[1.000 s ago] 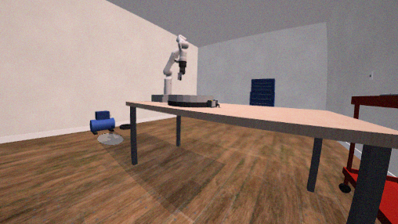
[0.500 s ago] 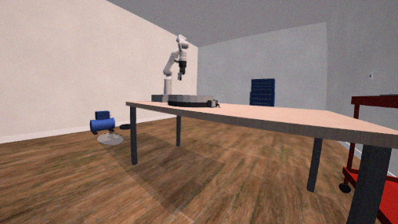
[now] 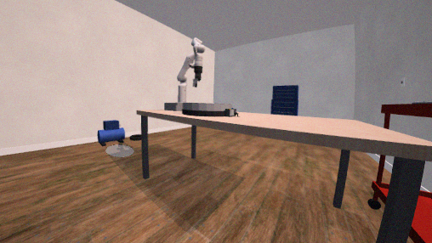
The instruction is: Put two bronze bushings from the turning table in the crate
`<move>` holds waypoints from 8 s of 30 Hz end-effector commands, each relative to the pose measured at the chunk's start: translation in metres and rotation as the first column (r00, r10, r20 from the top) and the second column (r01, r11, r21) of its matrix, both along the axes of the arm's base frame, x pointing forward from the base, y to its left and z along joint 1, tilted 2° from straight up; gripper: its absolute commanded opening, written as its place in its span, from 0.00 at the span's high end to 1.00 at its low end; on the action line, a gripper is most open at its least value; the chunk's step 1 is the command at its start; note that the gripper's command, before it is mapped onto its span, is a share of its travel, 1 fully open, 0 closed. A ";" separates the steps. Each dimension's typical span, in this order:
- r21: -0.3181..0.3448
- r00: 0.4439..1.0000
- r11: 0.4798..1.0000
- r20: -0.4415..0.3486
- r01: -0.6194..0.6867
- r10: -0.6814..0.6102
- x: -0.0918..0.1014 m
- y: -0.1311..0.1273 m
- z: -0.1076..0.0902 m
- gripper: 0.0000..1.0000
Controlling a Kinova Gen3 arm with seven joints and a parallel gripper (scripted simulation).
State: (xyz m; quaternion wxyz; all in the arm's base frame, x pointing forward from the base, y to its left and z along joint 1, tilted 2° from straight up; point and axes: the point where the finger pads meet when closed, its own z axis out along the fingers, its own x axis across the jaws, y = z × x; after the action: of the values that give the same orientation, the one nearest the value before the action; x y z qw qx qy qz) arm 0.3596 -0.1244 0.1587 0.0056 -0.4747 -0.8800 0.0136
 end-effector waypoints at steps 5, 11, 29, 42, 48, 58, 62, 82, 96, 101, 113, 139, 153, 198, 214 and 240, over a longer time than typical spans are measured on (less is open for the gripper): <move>0.000 1.000 1.000 0.002 0.000 0.000 0.000 0.000 0.000 0.00; 0.000 1.000 1.000 0.002 0.000 0.000 0.000 0.000 0.000 0.00; 0.000 1.000 1.000 0.002 0.000 0.000 0.000 0.000 0.000 0.00; 0.000 1.000 1.000 0.002 0.000 0.000 0.000 0.000 0.000 0.00; 0.000 1.000 1.000 0.002 0.000 0.000 0.000 0.000 0.000 0.00; 0.000 1.000 1.000 0.002 0.000 0.000 0.000 0.000 0.000 0.00; 0.000 1.000 1.000 0.002 0.000 0.000 0.000 0.000 0.000 0.00; 0.000 1.000 1.000 0.002 0.000 0.000 0.000 0.000 0.000 0.00; 0.000 1.000 1.000 0.002 0.000 0.000 0.000 0.000 0.000 0.00; 0.000 1.000 1.000 0.002 0.000 0.000 0.000 0.000 0.000 0.00; 0.000 1.000 1.000 0.002 0.000 0.000 0.000 0.000 0.000 0.00; 0.000 1.000 1.000 0.002 0.000 0.000 0.000 0.000 0.000 0.00; 0.000 1.000 1.000 0.002 0.000 0.000 0.000 0.000 0.000 0.00; -0.001 1.000 1.000 0.001 0.002 -0.002 -0.001 0.019 -0.044 0.00; -0.001 1.000 1.000 0.001 0.002 -0.002 -0.001 0.019 -0.044 0.00; -0.001 1.000 1.000 0.001 0.002 -0.002 -0.001 0.019 -0.044 0.00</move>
State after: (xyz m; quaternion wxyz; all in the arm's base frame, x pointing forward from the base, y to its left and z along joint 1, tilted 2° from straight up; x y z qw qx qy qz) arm 0.3580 -0.1055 0.1146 0.0059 -0.4756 -0.8795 0.0141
